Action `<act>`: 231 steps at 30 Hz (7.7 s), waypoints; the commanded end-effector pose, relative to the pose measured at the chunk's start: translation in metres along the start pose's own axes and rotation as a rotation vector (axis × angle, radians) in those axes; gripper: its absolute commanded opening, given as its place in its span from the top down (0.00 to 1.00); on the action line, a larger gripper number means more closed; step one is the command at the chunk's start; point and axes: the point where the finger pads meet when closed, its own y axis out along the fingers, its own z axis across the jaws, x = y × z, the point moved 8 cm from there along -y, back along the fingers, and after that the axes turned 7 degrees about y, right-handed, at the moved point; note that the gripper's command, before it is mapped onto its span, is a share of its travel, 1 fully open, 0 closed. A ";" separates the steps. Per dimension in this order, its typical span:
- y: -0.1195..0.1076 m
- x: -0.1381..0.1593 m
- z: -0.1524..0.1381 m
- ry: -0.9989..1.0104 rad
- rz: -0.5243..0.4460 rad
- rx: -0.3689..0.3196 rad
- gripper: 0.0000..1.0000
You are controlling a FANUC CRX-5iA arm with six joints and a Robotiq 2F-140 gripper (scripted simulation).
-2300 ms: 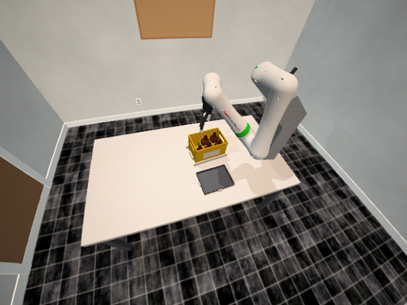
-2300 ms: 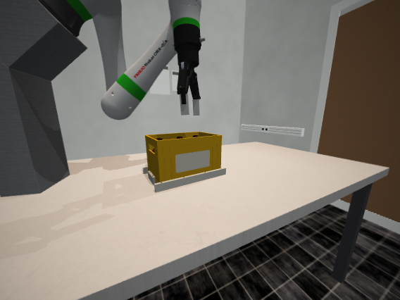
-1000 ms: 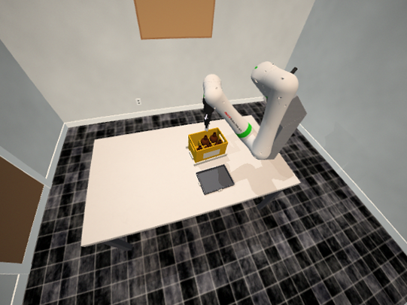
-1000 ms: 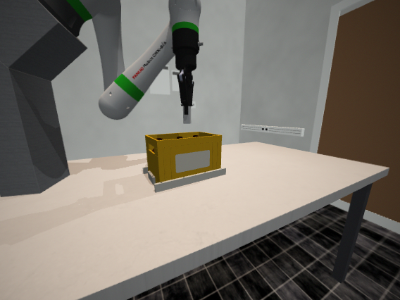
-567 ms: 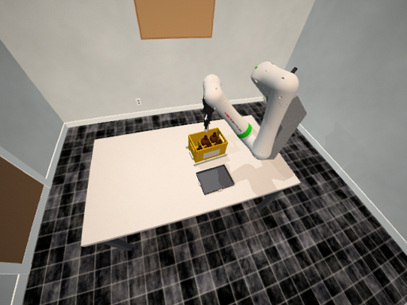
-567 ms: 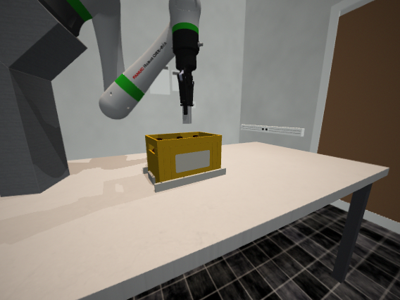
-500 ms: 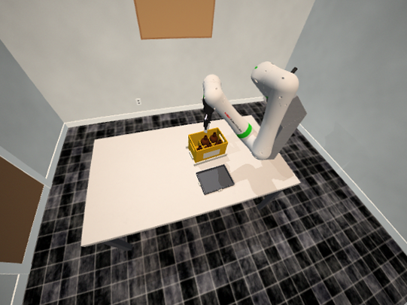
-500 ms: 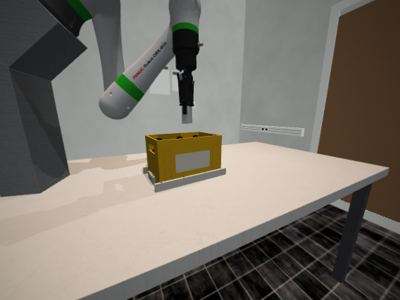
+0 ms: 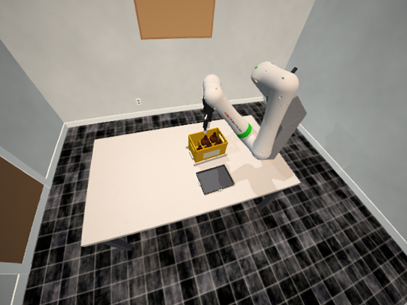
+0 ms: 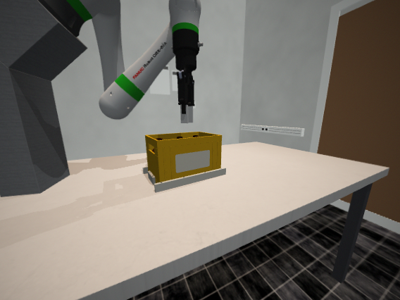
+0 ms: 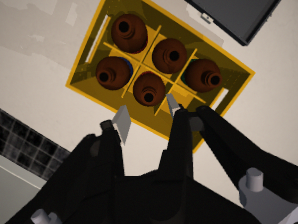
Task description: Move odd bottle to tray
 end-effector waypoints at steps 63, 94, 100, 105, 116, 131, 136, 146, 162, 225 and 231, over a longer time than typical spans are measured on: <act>0.036 0.000 0.000 0.000 -0.001 0.000 0.56; 0.044 0.000 0.000 0.000 -0.001 0.000 0.56; 0.044 0.000 0.000 0.000 -0.001 0.000 0.56; 0.044 0.000 0.000 0.000 -0.001 0.000 0.56; 0.044 0.000 0.000 0.000 -0.001 0.000 0.56; 0.045 0.000 0.000 0.000 -0.001 0.000 0.56; 0.047 0.000 0.000 0.000 -0.001 0.000 0.56; 0.054 0.000 0.000 0.000 -0.001 0.000 0.56; 0.071 0.000 0.000 0.000 -0.001 0.000 0.56; 0.085 0.000 0.000 0.000 -0.001 0.000 0.90; 0.085 0.000 0.000 0.000 -0.001 0.000 0.90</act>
